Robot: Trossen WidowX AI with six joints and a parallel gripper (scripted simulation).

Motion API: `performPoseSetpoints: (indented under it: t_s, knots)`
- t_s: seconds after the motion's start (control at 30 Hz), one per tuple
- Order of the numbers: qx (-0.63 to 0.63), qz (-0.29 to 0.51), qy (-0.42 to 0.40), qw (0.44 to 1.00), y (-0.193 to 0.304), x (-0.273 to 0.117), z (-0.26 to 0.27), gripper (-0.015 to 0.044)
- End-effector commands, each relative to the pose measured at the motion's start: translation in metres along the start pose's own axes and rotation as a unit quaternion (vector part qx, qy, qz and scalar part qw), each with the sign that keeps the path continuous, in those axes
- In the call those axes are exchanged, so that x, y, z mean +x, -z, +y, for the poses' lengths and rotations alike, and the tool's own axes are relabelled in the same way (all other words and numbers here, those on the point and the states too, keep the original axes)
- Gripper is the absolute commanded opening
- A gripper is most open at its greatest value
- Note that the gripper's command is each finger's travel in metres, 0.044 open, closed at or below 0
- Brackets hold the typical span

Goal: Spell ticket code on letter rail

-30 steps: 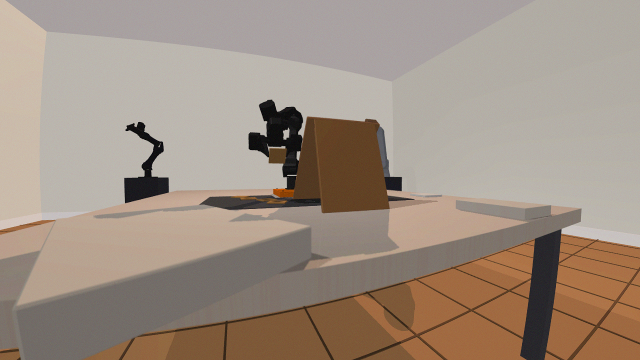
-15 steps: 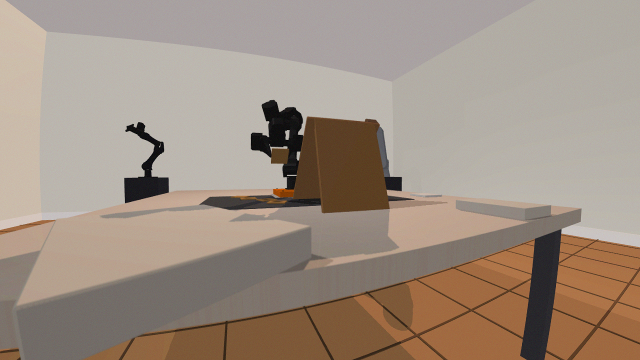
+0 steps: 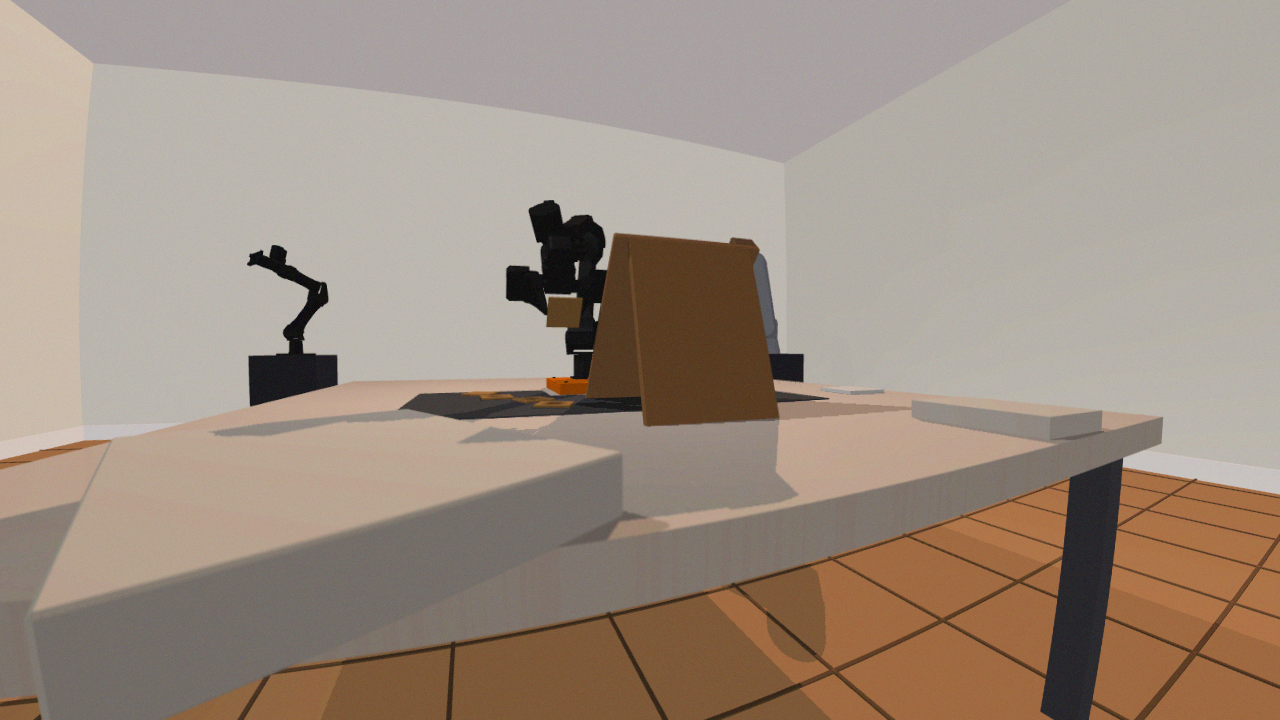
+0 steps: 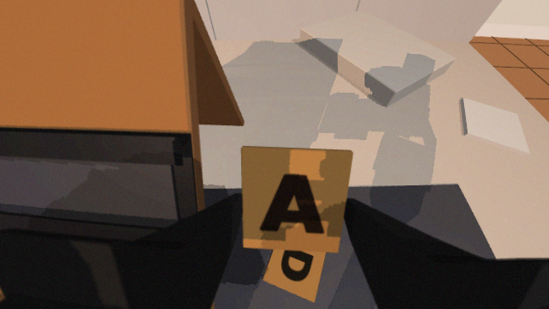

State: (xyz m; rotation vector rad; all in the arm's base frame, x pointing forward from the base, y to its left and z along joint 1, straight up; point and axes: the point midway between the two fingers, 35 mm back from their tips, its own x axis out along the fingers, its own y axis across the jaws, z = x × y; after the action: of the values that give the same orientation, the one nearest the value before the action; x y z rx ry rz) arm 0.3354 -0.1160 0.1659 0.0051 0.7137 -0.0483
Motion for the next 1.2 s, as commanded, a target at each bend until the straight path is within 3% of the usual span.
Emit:
performPoseSetpoints:
  t_s: [0.0,1.17]
  knots:
    - [0.002,-0.001,0.002,1.000,0.000,0.000,0.002,0.0000]
    - [0.002,-0.001,0.001,1.000,0.000,0.000,0.019,0.0000]
